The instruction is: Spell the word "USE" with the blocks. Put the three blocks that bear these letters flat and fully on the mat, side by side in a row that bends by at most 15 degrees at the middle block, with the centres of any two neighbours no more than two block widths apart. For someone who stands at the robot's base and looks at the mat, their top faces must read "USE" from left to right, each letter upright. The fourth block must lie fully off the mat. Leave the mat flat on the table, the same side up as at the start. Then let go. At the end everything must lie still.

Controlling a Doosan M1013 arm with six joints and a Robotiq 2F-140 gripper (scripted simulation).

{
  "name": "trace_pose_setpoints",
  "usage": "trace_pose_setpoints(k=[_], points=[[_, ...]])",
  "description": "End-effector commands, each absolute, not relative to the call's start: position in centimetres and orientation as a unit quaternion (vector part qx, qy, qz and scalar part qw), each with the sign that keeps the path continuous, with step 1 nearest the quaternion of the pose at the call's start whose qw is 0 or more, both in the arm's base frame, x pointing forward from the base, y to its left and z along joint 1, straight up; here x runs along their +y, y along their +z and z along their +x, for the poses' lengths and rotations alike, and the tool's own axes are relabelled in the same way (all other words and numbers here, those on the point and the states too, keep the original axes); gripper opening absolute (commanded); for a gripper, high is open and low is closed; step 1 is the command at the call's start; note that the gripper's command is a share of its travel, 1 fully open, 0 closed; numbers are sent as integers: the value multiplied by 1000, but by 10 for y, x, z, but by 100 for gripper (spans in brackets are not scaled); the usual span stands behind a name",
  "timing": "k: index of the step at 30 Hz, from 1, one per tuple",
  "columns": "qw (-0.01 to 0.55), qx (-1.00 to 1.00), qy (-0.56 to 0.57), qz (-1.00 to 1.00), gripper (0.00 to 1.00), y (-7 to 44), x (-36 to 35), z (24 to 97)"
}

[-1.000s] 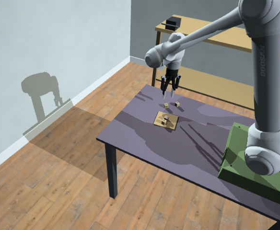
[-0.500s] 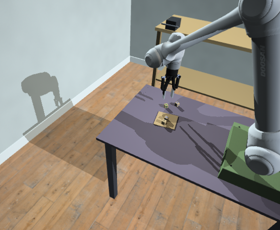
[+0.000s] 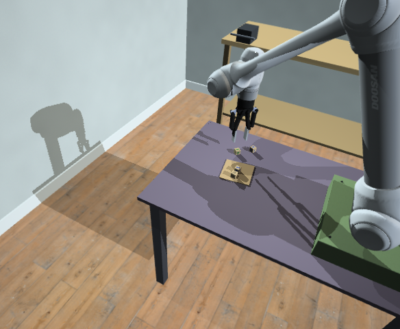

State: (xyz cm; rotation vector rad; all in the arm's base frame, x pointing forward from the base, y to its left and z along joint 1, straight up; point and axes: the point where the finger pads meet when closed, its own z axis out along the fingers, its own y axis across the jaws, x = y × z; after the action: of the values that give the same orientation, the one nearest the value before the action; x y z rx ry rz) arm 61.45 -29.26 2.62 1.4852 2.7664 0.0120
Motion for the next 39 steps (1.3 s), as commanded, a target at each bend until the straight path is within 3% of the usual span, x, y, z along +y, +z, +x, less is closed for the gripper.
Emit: trace_pose_setpoints(k=[1,39], points=[[1,881,4,473,37,25,-293,615],[1,881,4,473,37,-19,-292,615]])
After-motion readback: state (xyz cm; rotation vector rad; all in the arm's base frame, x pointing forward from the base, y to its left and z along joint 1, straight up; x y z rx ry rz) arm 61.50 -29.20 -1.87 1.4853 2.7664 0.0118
